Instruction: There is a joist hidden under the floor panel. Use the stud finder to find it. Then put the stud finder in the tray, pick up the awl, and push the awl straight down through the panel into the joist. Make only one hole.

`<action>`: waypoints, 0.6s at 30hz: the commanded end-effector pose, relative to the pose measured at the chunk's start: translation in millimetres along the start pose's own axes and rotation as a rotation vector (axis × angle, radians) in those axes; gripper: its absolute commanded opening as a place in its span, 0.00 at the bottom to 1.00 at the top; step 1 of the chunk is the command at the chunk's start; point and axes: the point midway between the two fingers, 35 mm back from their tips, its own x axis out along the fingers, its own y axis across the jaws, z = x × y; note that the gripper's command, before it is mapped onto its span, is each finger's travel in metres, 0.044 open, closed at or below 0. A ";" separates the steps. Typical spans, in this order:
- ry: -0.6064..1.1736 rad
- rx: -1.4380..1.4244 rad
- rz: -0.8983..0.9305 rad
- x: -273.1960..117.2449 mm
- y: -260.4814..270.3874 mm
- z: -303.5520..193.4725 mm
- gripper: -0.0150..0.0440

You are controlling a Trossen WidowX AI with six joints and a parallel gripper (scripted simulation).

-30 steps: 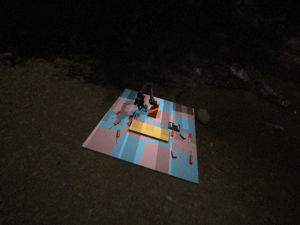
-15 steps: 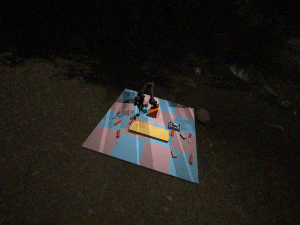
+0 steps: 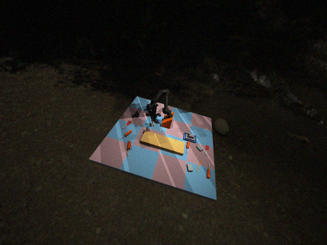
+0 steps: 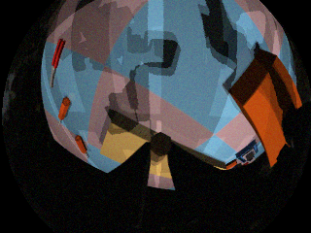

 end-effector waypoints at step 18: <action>0.223 -0.623 0.235 -5.7 17.7 -28.3 0.25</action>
